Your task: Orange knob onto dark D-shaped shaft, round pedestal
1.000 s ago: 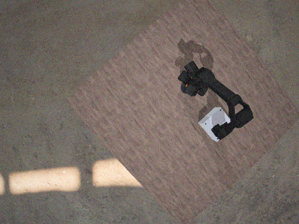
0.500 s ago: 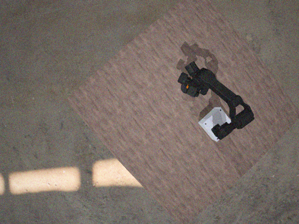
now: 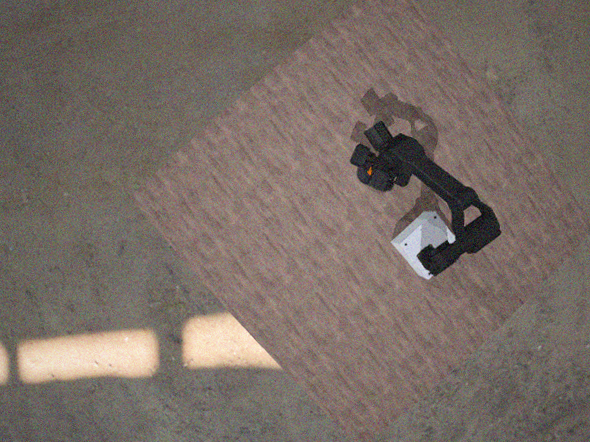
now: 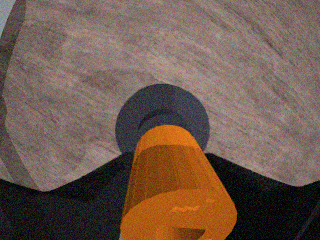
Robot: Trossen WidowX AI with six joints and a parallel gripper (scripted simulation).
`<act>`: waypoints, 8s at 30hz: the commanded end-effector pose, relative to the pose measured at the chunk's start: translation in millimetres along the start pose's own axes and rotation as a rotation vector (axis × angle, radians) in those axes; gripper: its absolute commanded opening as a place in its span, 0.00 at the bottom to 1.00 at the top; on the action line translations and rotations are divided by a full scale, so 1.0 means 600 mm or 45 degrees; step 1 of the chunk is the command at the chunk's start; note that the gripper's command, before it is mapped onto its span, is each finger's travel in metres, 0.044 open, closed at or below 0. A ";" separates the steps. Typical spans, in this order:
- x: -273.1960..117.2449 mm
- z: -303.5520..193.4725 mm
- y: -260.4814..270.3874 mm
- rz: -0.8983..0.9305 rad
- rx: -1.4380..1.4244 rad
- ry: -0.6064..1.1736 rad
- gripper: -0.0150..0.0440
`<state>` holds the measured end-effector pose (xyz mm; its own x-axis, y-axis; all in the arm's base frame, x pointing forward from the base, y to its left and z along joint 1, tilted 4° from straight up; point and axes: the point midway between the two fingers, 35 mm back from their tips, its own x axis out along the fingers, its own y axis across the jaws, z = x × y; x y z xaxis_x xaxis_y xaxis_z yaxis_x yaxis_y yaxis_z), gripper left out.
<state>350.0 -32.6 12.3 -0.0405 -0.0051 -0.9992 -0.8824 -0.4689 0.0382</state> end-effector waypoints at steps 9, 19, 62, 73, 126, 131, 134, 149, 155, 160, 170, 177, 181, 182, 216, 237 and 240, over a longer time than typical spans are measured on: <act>-0.008 -0.006 -0.008 -0.004 -0.004 0.007 0.25; 0.001 -0.005 -0.007 -0.004 -0.004 0.006 0.25; -0.004 -0.001 0.000 -0.003 -0.271 0.006 0.25; -0.008 -0.007 -0.008 -0.004 -0.271 0.007 0.25; -0.001 0.001 0.004 -0.002 -0.537 0.007 0.25; -0.004 -0.001 0.003 -0.002 -0.537 0.007 0.25; -0.006 -0.002 0.001 -0.002 -0.537 0.007 0.25; -0.001 -0.007 -0.007 -0.003 -0.537 0.007 0.25; 0.000 -0.006 -0.006 -0.003 -0.537 0.007 0.25; 0.001 -0.006 -0.006 -0.003 -0.537 0.007 0.25; -0.008 -0.005 -0.004 -0.002 -0.549 0.007 0.25; -0.007 -0.002 0.000 -0.001 -0.804 0.007 0.25; -0.003 0.000 0.004 -0.001 -0.804 0.007 0.25; -0.002 0.000 0.005 -0.001 -0.804 0.007 0.25; 0.006 0.001 0.005 -0.001 -0.865 0.007 0.25; 0.018 -0.001 0.002 -0.001 -0.751 0.007 0.25; 0.021 -0.001 0.003 -0.001 -0.778 0.007 0.25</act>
<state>349.0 -33.4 2.8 -0.0354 -0.0046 -0.9994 -0.4698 -0.8826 0.0207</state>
